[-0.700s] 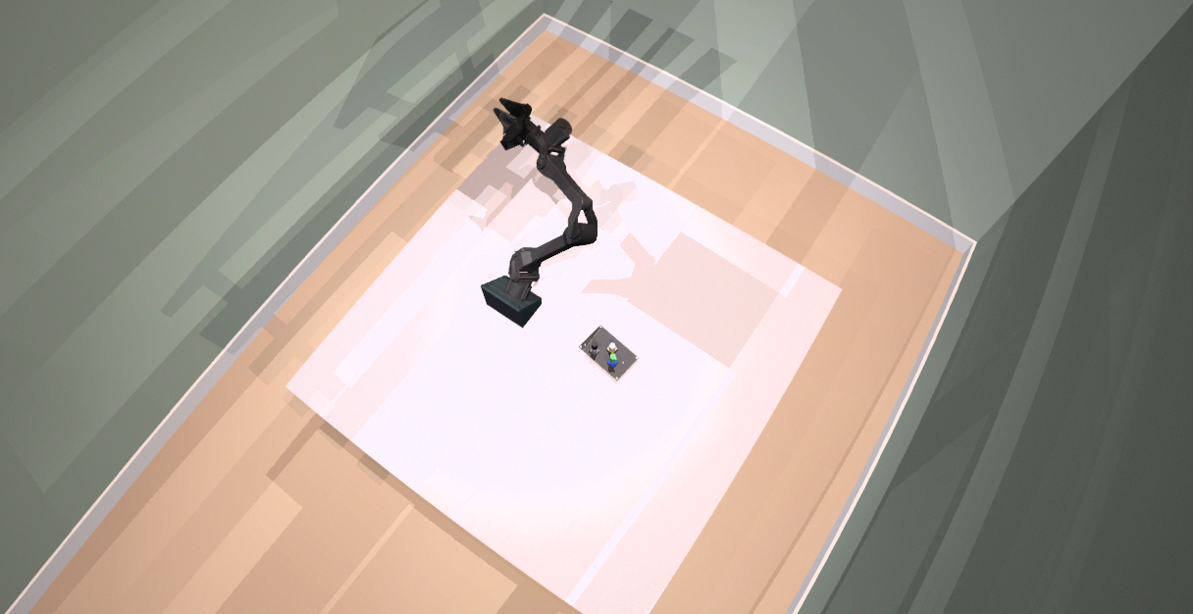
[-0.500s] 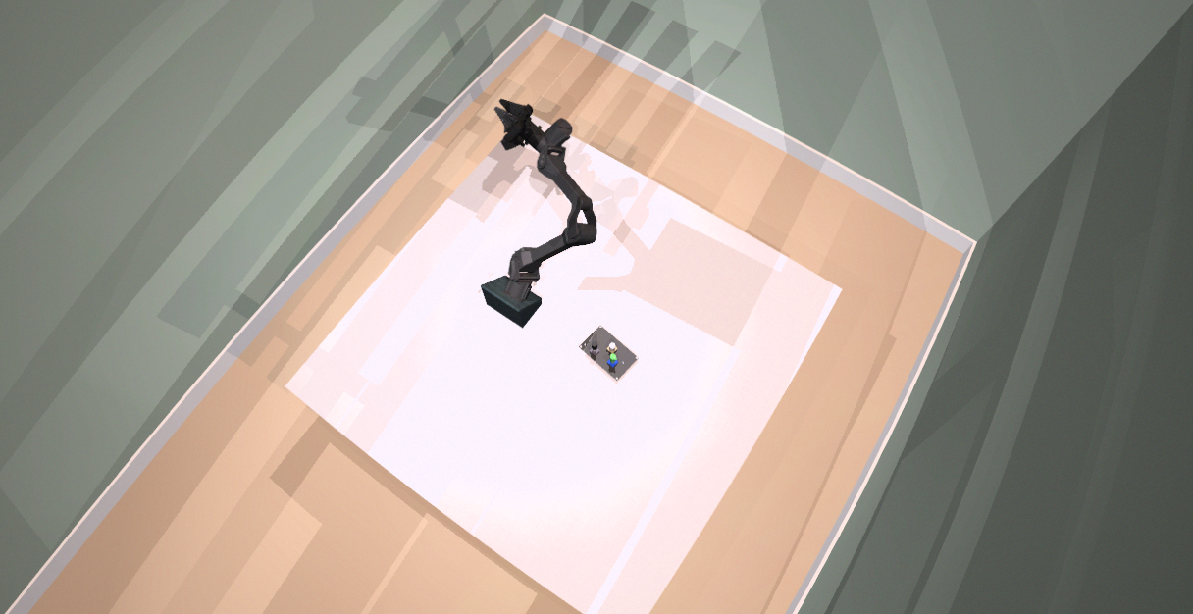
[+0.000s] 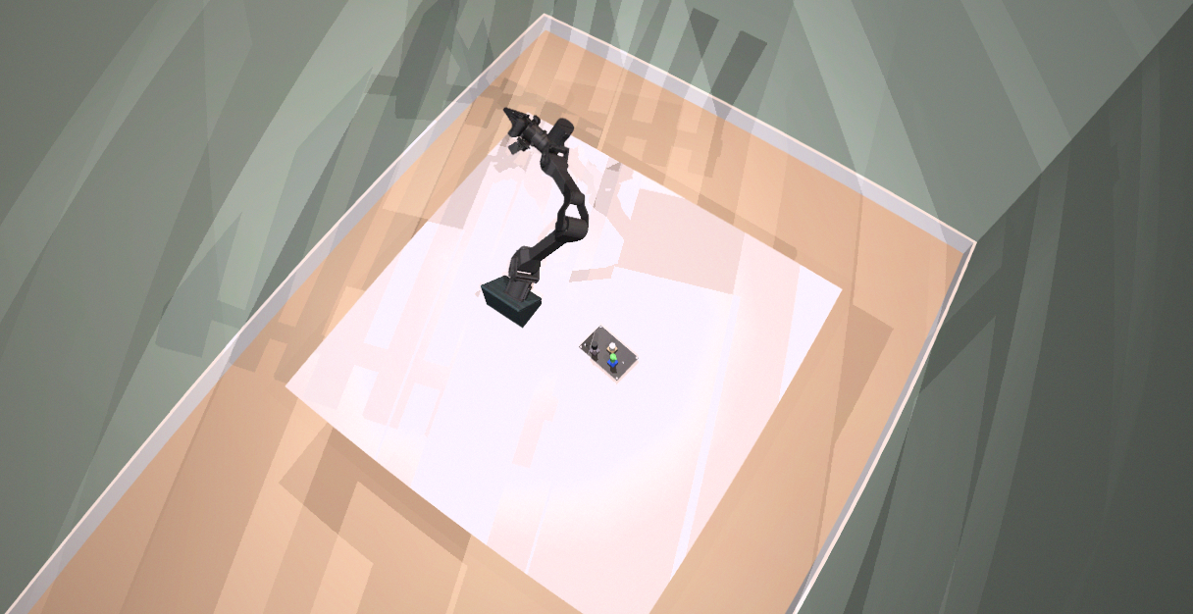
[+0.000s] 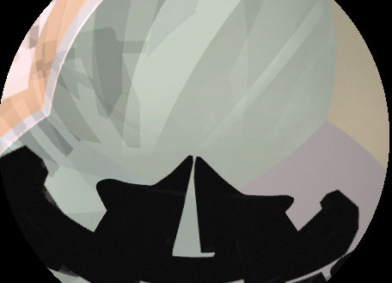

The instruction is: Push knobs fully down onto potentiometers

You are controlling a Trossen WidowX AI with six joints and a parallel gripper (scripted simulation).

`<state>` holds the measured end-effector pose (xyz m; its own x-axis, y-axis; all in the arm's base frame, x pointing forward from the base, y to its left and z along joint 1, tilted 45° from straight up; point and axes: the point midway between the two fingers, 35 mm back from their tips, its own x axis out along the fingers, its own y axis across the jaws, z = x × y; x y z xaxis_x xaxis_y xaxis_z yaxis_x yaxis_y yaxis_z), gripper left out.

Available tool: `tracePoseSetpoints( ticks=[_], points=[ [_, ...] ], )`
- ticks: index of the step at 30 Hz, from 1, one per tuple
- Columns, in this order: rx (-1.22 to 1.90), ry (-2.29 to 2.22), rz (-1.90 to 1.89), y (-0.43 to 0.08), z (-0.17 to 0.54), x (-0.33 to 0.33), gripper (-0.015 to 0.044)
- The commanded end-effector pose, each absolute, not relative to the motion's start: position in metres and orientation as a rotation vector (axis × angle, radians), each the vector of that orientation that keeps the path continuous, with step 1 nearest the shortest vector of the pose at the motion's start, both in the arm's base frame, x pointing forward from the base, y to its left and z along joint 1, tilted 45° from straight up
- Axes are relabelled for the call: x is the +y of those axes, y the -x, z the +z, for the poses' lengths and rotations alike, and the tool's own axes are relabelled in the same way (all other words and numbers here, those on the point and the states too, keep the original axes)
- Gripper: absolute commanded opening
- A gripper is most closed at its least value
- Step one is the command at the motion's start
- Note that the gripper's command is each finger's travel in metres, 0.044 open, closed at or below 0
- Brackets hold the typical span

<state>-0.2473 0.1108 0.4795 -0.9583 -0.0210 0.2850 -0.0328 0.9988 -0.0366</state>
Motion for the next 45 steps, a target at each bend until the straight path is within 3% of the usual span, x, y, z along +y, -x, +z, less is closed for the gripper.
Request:
tracePoseSetpoints(
  ticks=[1, 20, 45],
  points=[
    [-2.876, 0.087, 0.184, 0.245, 0.470, 0.140, 0.0000],
    [-2.823, 0.491, 0.549, 0.211, 0.444, 0.222, 0.0000],
    [-2.315, 1.144, 1.098, 0.083, 0.395, 0.331, 0.0000]
  ],
)
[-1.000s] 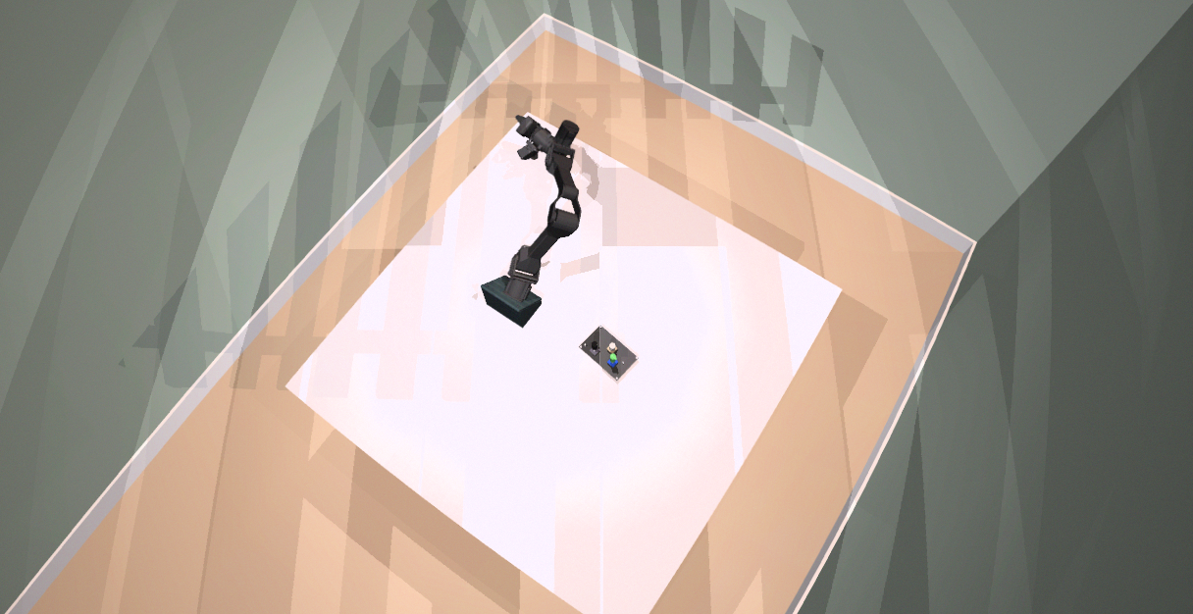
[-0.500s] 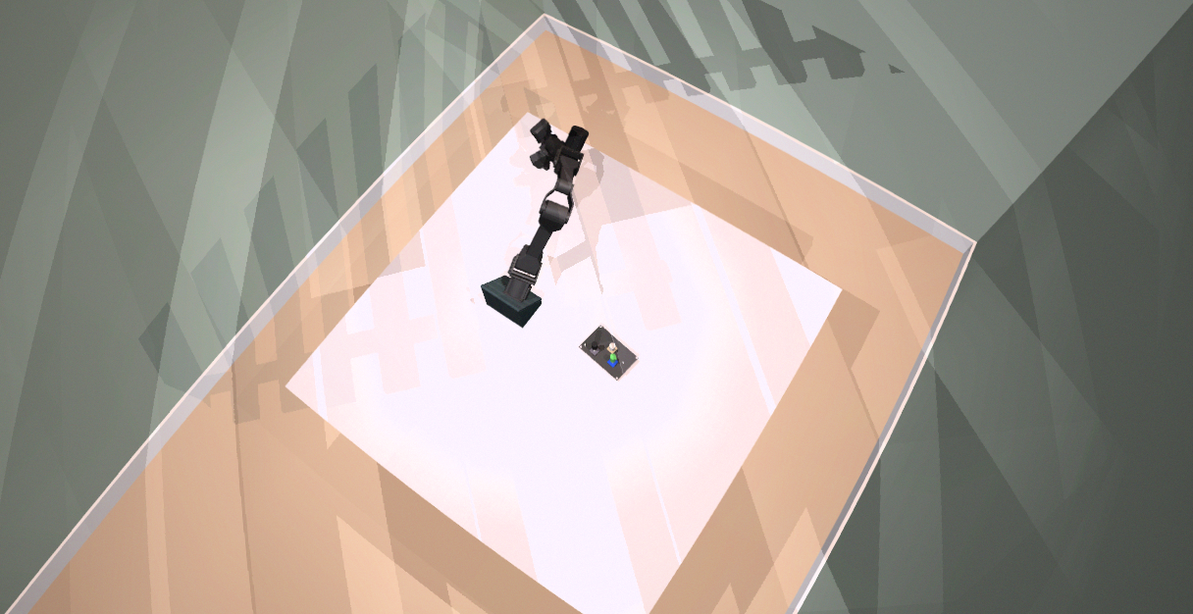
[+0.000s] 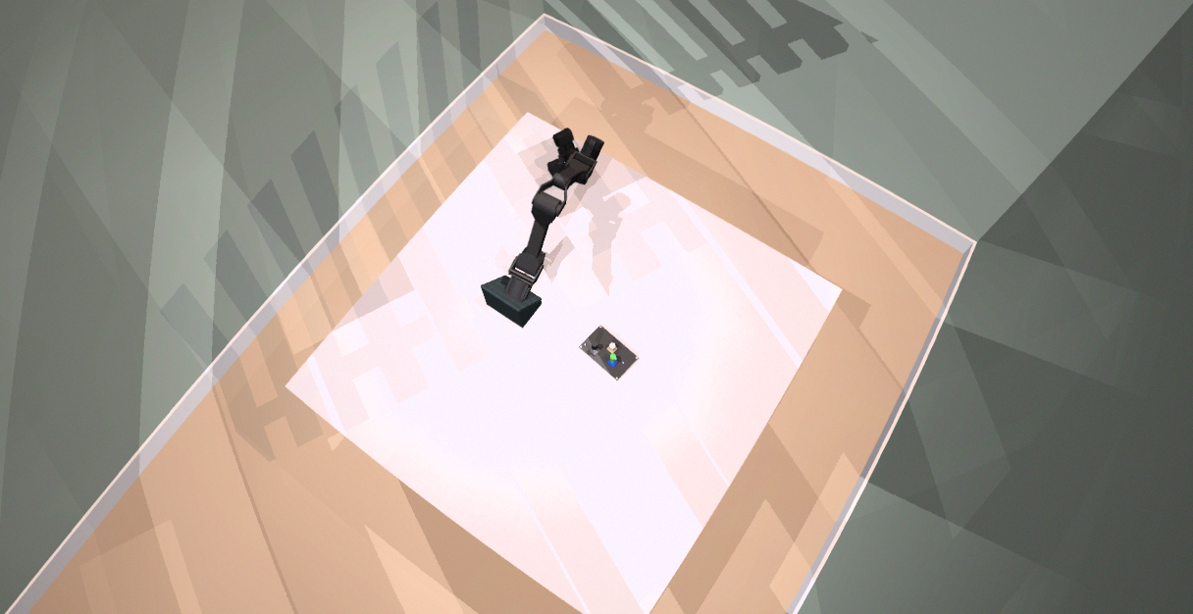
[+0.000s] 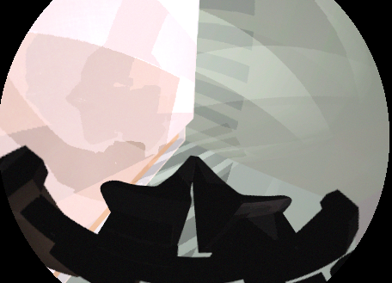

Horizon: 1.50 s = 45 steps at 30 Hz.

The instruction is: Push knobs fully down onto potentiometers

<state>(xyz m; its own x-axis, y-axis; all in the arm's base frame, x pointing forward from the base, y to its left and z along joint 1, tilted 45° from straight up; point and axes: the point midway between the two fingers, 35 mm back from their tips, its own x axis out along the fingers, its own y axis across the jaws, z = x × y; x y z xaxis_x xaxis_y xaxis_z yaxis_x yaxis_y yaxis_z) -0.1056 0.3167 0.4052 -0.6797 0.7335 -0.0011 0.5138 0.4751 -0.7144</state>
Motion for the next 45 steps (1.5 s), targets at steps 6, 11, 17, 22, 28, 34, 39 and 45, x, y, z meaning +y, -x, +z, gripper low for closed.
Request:
tracePoseSetpoints(
  ticks=[6, 11, 17, 22, 28, 34, 39, 45],
  points=[
    [-2.134, 1.263, 1.186, 0.043, 0.383, 0.346, 0.0000],
    [-1.981, 1.344, 1.244, 0.009, 0.374, 0.353, 0.0000],
    [-1.781, 1.425, 1.301, -0.033, 0.362, 0.358, 0.0000],
    [-1.604, 1.479, 1.338, -0.070, 0.351, 0.357, 0.0000],
    [-1.378, 1.521, 1.383, -0.115, 0.334, 0.351, 0.0000],
    [-1.142, 1.541, 1.410, -0.159, 0.315, 0.340, 0.0000],
    [-0.942, 1.540, 1.419, -0.195, 0.299, 0.325, 0.0000],
    [-0.712, 1.518, 1.421, -0.234, 0.278, 0.303, 0.0000]
  ],
)
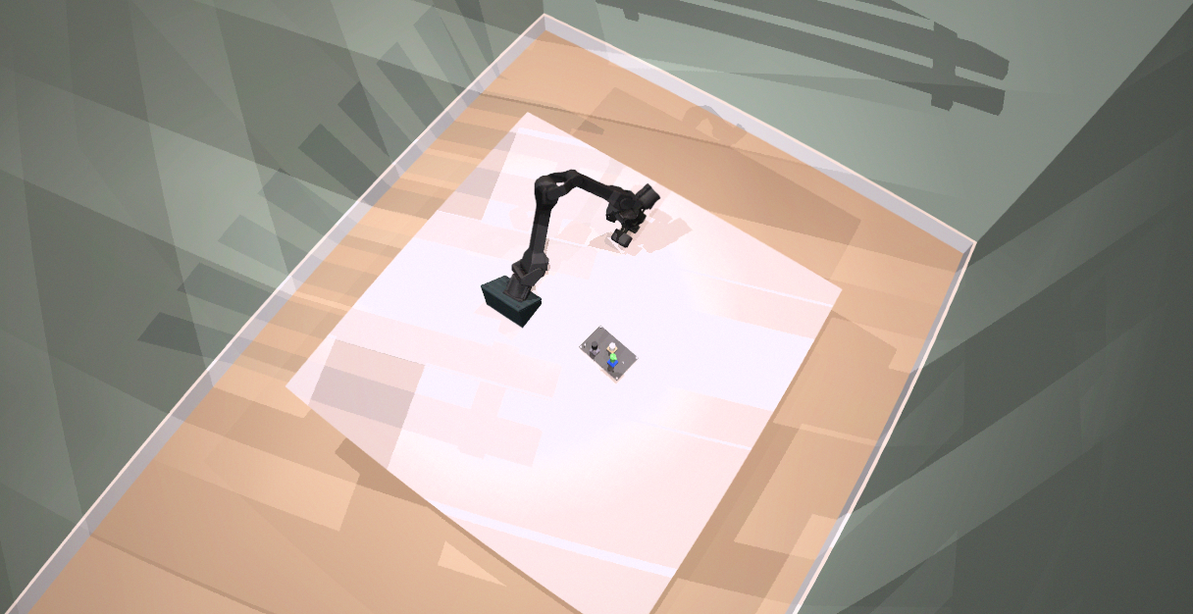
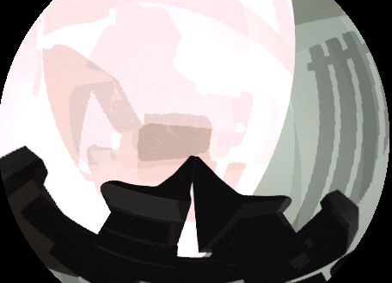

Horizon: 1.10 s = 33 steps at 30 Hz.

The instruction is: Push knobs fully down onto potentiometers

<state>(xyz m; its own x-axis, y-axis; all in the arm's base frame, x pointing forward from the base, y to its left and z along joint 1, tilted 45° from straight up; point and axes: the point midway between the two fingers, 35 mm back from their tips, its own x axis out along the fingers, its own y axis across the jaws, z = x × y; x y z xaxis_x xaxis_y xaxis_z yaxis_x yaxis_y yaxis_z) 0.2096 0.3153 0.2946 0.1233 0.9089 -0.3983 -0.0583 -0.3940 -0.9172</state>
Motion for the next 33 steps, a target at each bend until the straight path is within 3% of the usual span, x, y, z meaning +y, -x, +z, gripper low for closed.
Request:
tracePoseSetpoints(
  ticks=[1, 15, 33],
  points=[
    [-0.675, 1.512, 1.421, -0.240, 0.275, 0.299, 0.0000],
    [-0.409, 1.451, 1.348, -0.287, 0.252, 0.266, 0.0000],
    [0.183, 1.150, 1.324, -0.340, 0.179, 0.166, 0.0000]
  ],
)
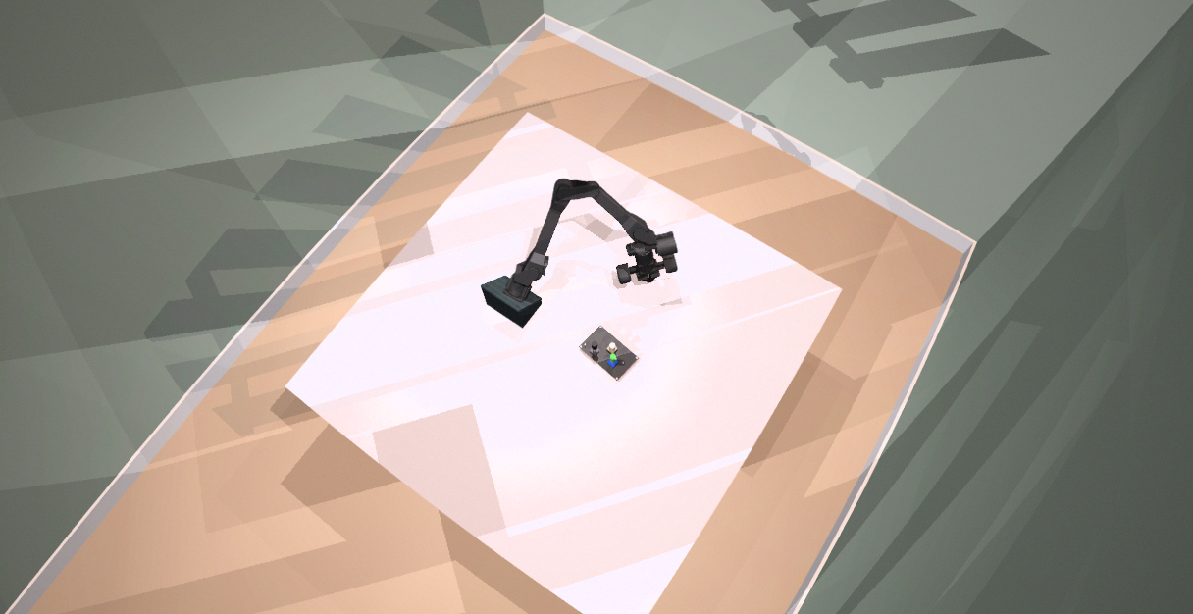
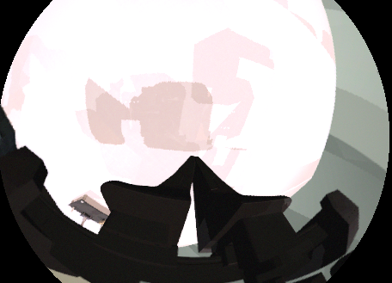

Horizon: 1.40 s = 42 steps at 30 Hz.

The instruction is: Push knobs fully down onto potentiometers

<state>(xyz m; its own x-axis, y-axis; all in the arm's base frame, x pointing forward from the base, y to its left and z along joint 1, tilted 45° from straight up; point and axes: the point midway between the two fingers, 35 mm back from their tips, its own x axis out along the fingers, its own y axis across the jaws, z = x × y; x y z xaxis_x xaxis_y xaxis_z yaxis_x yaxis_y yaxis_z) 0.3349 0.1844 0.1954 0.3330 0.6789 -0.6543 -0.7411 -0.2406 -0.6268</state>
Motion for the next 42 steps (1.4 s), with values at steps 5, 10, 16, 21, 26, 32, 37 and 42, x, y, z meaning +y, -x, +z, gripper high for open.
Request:
tracePoseSetpoints(
  ticks=[5, 10, 16, 21, 26, 32, 37, 42],
  points=[
    [0.338, 1.048, 1.291, -0.348, 0.160, 0.132, 0.0000],
    [0.483, 0.934, 1.249, -0.351, 0.143, 0.098, 0.0000],
    [0.636, 0.787, 1.190, -0.350, 0.125, 0.059, 0.0000],
    [0.751, 0.649, 1.150, -0.345, 0.109, 0.029, 0.0000],
    [0.853, 0.502, 1.104, -0.337, 0.096, 0.000, 0.0000],
    [0.959, 0.316, 1.044, -0.323, 0.082, -0.032, 0.0000],
    [1.031, 0.154, 0.991, -0.310, 0.072, -0.057, 0.0000],
    [1.088, -0.014, 0.936, -0.295, 0.065, -0.079, 0.0000]
  ],
)
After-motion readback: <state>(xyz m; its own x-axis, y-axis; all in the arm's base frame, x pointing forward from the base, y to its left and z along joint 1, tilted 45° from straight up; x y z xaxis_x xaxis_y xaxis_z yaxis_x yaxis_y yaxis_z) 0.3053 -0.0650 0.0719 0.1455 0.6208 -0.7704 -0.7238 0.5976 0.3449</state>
